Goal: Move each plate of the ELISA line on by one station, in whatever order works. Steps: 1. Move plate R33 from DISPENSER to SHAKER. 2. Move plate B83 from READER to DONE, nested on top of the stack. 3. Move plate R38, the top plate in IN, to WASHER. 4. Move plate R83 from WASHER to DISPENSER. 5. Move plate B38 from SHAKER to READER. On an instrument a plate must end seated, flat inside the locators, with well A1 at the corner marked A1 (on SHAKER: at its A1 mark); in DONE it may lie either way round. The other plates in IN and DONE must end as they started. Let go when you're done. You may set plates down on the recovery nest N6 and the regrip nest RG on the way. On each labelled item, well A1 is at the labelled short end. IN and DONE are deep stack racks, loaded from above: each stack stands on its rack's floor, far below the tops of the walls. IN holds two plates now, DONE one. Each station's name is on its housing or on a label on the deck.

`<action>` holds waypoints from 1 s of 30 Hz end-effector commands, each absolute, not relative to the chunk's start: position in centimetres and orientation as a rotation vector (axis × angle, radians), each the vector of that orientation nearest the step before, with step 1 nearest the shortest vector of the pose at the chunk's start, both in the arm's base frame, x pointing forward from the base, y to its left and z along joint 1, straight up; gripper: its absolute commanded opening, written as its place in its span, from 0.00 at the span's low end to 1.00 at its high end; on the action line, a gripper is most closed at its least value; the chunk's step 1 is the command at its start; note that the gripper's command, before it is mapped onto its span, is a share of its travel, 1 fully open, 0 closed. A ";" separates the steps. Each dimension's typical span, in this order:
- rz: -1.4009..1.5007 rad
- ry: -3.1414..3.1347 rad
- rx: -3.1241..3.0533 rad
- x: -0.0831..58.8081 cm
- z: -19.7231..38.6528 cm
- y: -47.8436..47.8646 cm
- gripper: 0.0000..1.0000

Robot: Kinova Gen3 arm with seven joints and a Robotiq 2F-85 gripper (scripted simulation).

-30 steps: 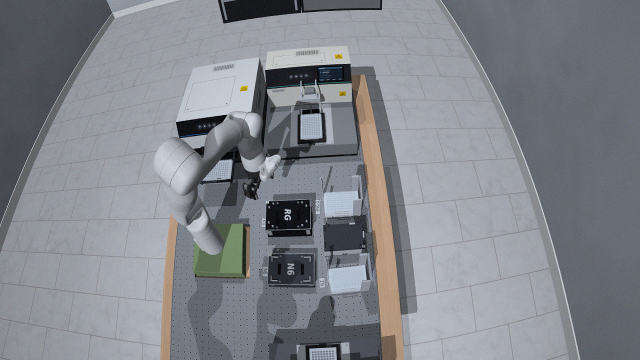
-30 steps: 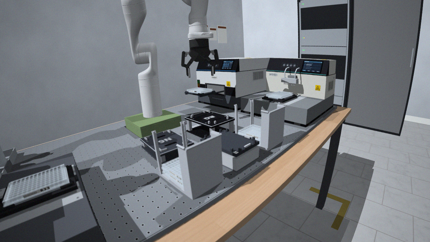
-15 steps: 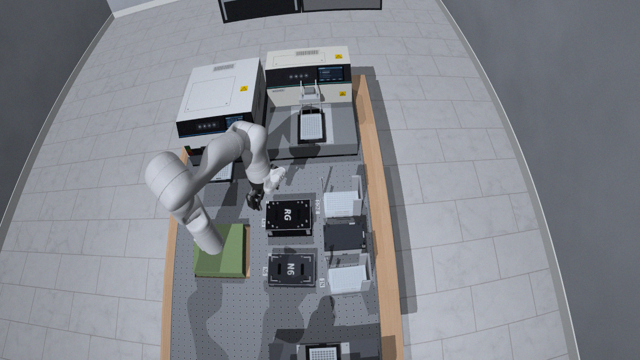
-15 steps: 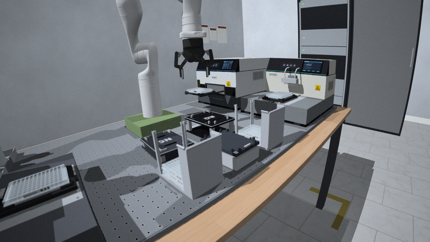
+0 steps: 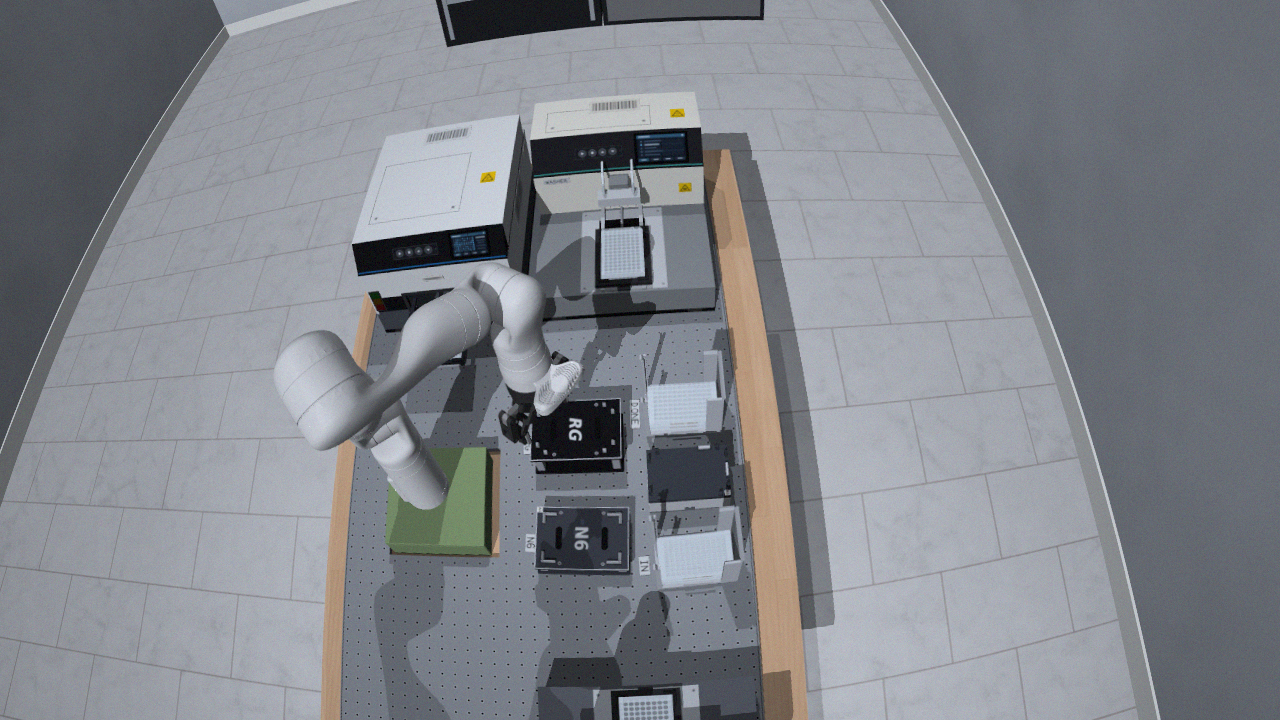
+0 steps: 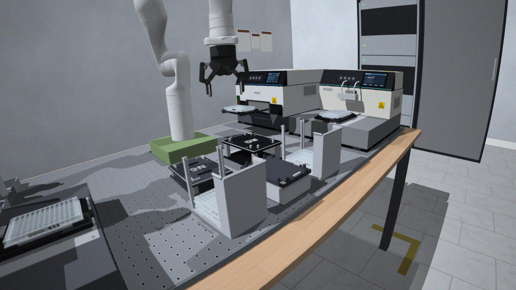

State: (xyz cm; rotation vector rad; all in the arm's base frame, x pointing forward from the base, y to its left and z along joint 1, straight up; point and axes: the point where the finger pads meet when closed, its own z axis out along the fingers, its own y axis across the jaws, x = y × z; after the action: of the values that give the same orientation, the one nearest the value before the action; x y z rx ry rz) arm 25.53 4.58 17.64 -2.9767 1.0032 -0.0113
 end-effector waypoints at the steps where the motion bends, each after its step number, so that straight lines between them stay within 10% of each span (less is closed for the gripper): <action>1: -0.011 1.004 -2.972 26.1 17.7 3.3 1.00; 30: -0.006 1.297 -2.860 29.0 17.6 -4.6 1.00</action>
State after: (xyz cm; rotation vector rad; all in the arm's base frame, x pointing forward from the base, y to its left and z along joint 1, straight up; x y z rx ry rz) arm 28.77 -3.94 17.57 -2.8619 1.2944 -0.0052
